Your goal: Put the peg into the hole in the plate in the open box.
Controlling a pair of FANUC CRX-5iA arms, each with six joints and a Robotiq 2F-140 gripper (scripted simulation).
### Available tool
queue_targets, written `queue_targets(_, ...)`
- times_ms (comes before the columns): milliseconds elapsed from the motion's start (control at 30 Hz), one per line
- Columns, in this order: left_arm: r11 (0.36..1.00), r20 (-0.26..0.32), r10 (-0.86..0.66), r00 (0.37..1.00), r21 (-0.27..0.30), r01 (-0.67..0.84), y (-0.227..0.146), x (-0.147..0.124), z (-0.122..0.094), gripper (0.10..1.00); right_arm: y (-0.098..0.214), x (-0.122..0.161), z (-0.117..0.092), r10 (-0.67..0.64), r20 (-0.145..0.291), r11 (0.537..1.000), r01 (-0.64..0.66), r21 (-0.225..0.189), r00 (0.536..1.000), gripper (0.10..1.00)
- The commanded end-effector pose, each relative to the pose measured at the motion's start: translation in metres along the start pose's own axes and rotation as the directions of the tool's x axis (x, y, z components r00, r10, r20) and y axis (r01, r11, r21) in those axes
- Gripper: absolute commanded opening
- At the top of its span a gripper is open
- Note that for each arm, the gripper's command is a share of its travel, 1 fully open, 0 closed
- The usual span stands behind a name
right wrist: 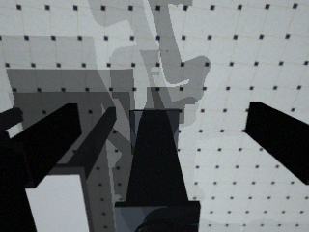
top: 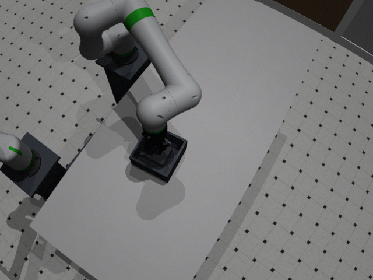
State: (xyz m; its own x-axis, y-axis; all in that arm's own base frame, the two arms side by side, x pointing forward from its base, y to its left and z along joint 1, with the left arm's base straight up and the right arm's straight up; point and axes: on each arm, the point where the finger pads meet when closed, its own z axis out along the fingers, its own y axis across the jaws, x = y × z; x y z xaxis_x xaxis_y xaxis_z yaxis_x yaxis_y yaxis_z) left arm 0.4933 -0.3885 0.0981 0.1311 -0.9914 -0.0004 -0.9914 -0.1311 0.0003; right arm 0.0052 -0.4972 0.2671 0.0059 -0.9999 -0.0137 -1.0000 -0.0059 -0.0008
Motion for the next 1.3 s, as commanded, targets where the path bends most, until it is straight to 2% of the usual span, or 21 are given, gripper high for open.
queue_targets(0,1.000,-0.011,0.000,1.000,0.009,0.000,-0.0033,0.0026,-0.0052,0.099,0.0023,0.0027,-0.0049,0.000,-0.014,1.000,0.000,-0.001,1.000,1.000)
queue_targets(300,1.000,-0.011,0.000,1.000,0.009,0.000,-0.0033,0.0026,-0.0051,0.099,0.0023,0.0027,-0.0049,0.000,-0.014,1.000,0.000,-0.001,1.000,1.000)
queue_targets(333,1.000,-0.011,0.000,1.000,0.009,0.000,-0.0033,0.0026,-0.0051,0.249,0.0023,0.0027,-0.0049,0.000,-0.014,1.000,0.000,-0.001,1.000,1.000)
queue_targets(1267,1.000,-0.011,0.000,1.000,0.009,0.000,-0.0033,0.0026,-0.0051,0.249,0.0023,0.0027,-0.0049,0.000,-0.014,1.000,0.000,-0.001,1.000,1.000)
